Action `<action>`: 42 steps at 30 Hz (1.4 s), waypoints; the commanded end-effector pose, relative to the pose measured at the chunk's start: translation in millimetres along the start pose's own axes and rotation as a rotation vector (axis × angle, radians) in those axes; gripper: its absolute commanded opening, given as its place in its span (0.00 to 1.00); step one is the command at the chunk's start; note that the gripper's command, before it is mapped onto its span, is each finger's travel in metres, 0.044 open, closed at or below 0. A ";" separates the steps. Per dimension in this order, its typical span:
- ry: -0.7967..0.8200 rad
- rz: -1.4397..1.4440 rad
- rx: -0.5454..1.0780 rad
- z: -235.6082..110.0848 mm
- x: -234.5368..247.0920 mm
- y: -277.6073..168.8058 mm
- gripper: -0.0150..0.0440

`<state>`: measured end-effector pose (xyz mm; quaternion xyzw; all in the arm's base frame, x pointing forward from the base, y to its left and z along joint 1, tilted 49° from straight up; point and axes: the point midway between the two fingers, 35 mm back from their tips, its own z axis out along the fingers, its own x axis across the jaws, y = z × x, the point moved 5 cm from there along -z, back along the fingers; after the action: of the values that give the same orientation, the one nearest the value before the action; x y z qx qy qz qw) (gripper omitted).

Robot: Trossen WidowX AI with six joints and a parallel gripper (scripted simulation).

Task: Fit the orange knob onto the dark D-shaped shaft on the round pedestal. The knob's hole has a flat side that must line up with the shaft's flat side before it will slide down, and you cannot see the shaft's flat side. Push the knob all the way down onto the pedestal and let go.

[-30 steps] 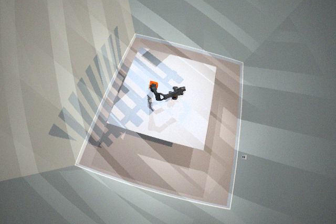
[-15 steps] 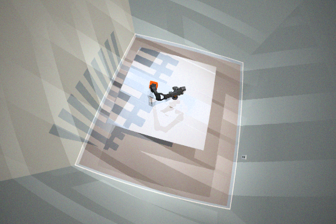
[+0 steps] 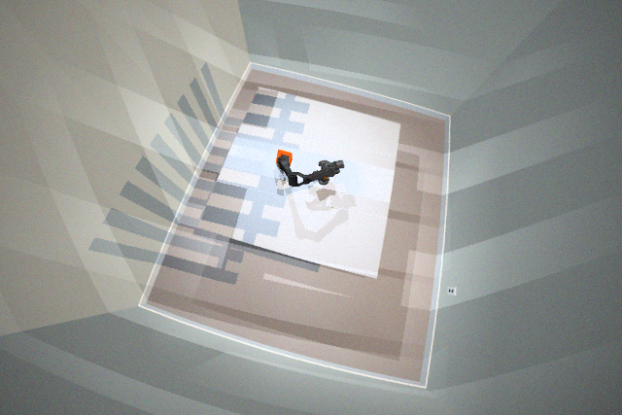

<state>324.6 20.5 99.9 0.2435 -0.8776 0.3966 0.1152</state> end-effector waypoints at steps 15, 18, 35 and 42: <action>-0.004 -0.008 0.003 2.3 1.4 0.2 0.25; -0.004 -0.008 0.003 2.8 1.5 0.1 0.25; -0.004 -0.093 0.003 -2.3 1.3 0.1 0.25; -0.004 -0.217 0.003 -3.0 -1.8 0.7 0.25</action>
<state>323.5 20.0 99.2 0.3206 -0.8519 0.3846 0.1534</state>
